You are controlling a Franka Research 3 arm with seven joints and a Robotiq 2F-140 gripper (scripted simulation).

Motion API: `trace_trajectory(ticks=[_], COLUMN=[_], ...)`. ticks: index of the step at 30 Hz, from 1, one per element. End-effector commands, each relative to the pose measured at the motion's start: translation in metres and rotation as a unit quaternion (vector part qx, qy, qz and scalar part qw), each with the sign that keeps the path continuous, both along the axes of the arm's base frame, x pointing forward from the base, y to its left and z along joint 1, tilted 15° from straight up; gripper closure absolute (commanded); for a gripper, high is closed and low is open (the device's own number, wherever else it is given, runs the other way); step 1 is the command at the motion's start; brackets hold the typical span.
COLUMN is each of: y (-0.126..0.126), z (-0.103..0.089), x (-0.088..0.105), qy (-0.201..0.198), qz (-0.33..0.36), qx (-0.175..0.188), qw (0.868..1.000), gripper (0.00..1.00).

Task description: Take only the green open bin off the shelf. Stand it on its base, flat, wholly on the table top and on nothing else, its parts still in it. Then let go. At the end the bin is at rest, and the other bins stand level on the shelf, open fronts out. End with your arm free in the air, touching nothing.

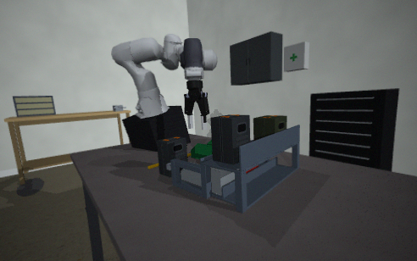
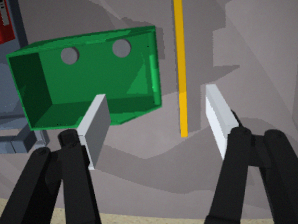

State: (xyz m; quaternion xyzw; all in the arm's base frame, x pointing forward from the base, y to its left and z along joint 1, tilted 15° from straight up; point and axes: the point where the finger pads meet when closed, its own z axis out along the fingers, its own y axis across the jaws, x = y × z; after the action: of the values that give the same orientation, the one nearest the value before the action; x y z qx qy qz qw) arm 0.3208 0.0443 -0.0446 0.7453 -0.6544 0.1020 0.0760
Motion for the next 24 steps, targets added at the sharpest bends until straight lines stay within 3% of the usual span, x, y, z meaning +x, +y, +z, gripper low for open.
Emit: trace_trajectory(ticks=[1, 24], y=[-0.0007, -0.0019], z=[-0.0025, -0.0068], x=[0.0017, 0.0036], qy=[-0.001, -0.002], qz=[-0.001, -0.002], qx=[0.000, 0.000], qw=[1.000, 1.000], gripper=[0.43, 0.43])
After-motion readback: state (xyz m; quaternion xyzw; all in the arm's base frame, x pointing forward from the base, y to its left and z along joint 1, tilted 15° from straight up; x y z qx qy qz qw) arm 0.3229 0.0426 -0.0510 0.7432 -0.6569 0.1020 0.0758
